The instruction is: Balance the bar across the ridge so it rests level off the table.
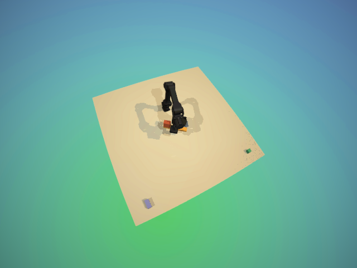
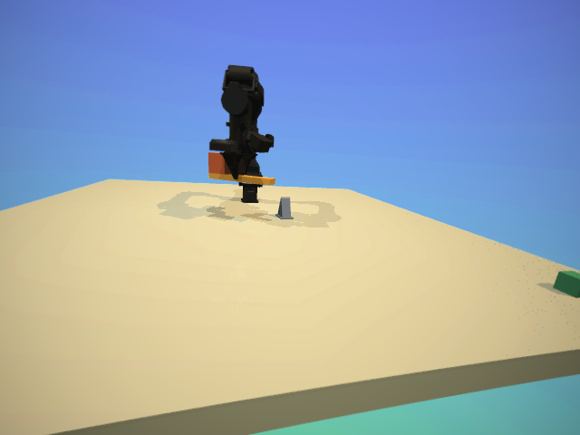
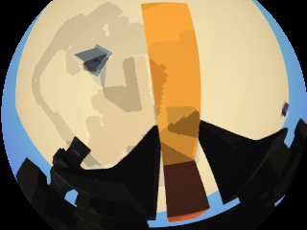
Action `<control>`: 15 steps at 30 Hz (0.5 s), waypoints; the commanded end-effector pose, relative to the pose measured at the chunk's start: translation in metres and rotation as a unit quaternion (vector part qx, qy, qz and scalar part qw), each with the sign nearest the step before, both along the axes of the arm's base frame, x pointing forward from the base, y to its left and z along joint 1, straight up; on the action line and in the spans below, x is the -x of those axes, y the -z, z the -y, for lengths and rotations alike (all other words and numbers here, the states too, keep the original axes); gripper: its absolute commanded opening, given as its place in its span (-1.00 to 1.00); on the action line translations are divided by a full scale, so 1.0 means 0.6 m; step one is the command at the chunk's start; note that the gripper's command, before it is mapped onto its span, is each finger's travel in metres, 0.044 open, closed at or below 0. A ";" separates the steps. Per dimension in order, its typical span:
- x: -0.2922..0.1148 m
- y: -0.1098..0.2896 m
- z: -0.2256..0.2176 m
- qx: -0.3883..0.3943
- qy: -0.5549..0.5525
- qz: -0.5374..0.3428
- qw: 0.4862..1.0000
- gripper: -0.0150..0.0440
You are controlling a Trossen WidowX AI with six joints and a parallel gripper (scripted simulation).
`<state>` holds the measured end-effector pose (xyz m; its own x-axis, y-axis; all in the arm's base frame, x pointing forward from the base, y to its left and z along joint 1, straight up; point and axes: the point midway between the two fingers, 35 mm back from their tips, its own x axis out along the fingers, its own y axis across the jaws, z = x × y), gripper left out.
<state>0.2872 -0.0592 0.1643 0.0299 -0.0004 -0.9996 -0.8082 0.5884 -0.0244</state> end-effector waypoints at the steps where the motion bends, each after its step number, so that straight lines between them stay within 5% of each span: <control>1: -0.001 -0.002 -0.024 0.001 0.031 0.001 1.000 -0.49; 15: -0.003 -0.003 -0.116 -0.005 0.154 0.001 0.988 -0.49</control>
